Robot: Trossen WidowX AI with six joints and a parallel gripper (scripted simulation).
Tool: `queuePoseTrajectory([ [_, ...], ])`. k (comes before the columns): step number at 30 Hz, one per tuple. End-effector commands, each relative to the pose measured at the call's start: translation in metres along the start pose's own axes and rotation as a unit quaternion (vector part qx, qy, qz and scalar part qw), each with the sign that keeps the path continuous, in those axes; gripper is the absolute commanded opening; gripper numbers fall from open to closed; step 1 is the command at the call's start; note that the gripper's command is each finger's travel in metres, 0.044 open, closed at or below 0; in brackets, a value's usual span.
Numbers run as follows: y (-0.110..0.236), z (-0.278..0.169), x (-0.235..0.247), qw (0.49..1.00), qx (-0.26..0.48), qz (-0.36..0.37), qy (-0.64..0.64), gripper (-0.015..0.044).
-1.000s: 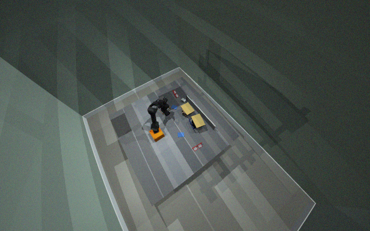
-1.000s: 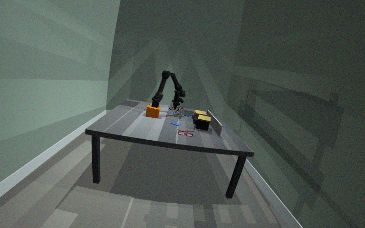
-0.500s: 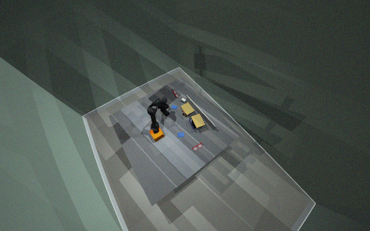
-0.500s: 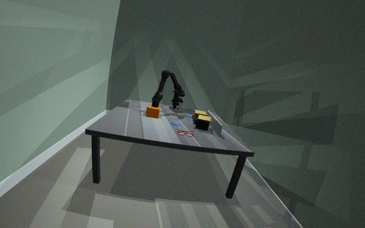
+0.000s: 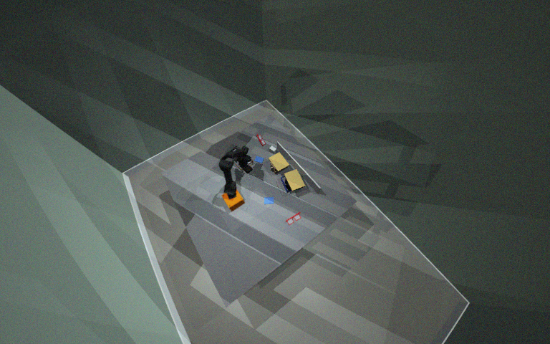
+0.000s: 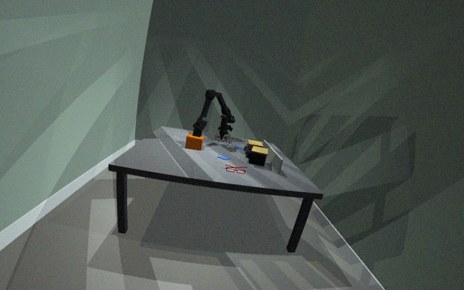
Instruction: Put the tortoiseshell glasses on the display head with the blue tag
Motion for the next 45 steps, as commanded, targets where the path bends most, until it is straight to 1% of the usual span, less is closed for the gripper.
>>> queuePoseTrajectory([
  [1, 0.000, 0.001, 0.000, 1.000, 0.000, -0.002, 0.000, 0.0000],
  [13, 0.001, 0.009, 0.000, 1.000, -0.001, -0.002, 0.000, 0.0000],
  [17, 0.016, 0.011, 0.001, 1.000, -0.001, -0.002, 0.000, 0.0000],
  [23, 0.056, 0.012, 0.001, 1.000, -0.001, -0.002, 0.000, 0.0000],
  [29, 0.061, 0.012, 0.001, 1.000, -0.002, -0.002, -0.003, 0.0000],
  [33, 0.061, 0.012, 0.003, 0.999, -0.009, -0.009, -0.036, 0.0000],
  [45, 0.067, 0.008, 0.012, 0.976, -0.055, -0.032, -0.208, 0.0000],
])
Point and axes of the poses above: the point midway between the two fingers, 35 mm back from their tips, its own y axis back along the fingers, its own x axis across the jaws, z = x × y, the point moved 5 cm from there along y, back along the fingers, and after that the axes turned 4 degrees about -y, right-handed, at the moved point
